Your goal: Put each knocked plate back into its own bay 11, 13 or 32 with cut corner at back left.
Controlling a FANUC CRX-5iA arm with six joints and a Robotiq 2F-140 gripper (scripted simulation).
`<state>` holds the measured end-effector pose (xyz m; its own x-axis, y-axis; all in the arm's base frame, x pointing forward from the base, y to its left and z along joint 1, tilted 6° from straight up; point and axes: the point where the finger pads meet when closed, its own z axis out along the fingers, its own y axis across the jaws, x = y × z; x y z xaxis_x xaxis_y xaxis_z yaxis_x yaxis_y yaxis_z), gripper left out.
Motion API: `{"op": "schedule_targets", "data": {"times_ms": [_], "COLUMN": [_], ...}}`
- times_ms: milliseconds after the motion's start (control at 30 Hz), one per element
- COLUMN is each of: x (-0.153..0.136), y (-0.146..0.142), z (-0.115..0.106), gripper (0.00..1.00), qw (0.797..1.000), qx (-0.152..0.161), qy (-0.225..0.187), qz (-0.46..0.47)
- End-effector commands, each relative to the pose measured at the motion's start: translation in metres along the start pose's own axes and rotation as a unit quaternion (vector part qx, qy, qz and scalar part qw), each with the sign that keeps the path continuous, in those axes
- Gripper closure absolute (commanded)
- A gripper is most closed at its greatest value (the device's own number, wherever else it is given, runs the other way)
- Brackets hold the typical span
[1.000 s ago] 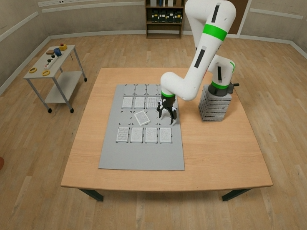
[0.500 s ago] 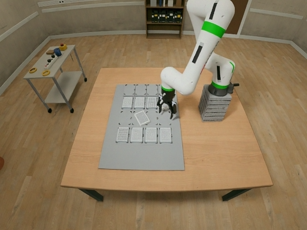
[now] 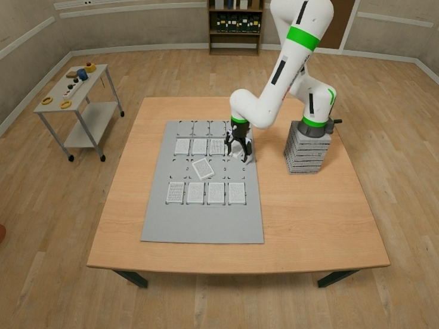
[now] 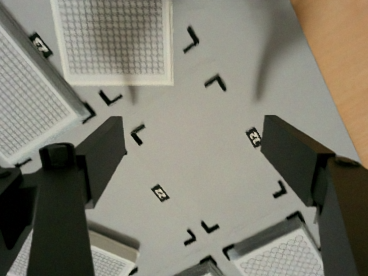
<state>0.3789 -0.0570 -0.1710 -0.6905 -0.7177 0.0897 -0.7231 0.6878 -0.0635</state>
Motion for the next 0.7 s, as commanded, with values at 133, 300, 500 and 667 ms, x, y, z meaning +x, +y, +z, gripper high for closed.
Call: {"op": "schedule_targets", "data": {"times_ms": [133,300,500,667], "x": [0.021,0.038,0.058,0.069], "y": [-0.014,-0.025,-0.037,-0.043], "z": [-0.001,0.000,0.000,0.000], "gripper": [0.30,0.30,0.30,0.30], "qw": [1.000,1.000,1.000,1.000], "qx": [0.000,0.000,0.000,0.000], "qy": [-0.001,-0.001,-0.001,-0.001], "qz": [0.000,0.000,0.000,0.000]}}
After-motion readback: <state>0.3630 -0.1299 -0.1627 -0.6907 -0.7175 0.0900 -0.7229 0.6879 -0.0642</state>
